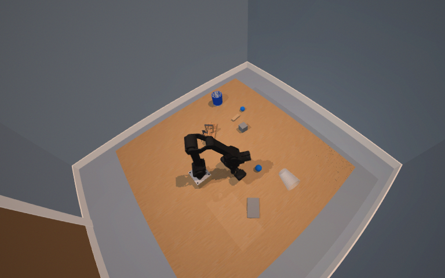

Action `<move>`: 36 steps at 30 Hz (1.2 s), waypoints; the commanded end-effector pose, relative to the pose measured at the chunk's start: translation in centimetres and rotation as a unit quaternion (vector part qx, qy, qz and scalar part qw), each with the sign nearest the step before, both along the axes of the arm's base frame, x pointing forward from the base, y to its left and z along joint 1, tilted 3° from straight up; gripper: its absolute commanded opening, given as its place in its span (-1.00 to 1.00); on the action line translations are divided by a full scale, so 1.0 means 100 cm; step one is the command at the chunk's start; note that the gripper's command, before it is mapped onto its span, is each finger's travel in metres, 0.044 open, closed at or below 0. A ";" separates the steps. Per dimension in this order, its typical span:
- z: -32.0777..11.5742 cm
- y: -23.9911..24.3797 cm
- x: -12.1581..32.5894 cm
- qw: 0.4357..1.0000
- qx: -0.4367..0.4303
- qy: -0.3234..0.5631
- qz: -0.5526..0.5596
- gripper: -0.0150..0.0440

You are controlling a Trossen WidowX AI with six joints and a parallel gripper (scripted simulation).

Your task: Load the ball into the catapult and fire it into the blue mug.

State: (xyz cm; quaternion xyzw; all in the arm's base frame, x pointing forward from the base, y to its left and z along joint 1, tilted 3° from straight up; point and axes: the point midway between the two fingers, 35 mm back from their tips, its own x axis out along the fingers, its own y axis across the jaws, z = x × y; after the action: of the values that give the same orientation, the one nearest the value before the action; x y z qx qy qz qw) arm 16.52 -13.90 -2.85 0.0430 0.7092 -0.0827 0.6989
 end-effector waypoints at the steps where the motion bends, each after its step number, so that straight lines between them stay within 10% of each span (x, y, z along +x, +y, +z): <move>1: -0.004 0.001 -0.002 1.000 0.002 0.003 0.001 0.44; 16: 0.004 0.000 0.000 1.000 0.002 0.003 0.001 -0.49; 36: 0.122 0.001 0.008 1.000 0.002 0.002 0.001 -0.49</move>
State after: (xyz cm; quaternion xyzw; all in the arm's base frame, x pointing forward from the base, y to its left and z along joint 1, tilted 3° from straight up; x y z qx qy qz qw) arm 17.45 -14.01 7.98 0.0432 0.7109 -0.0805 0.6973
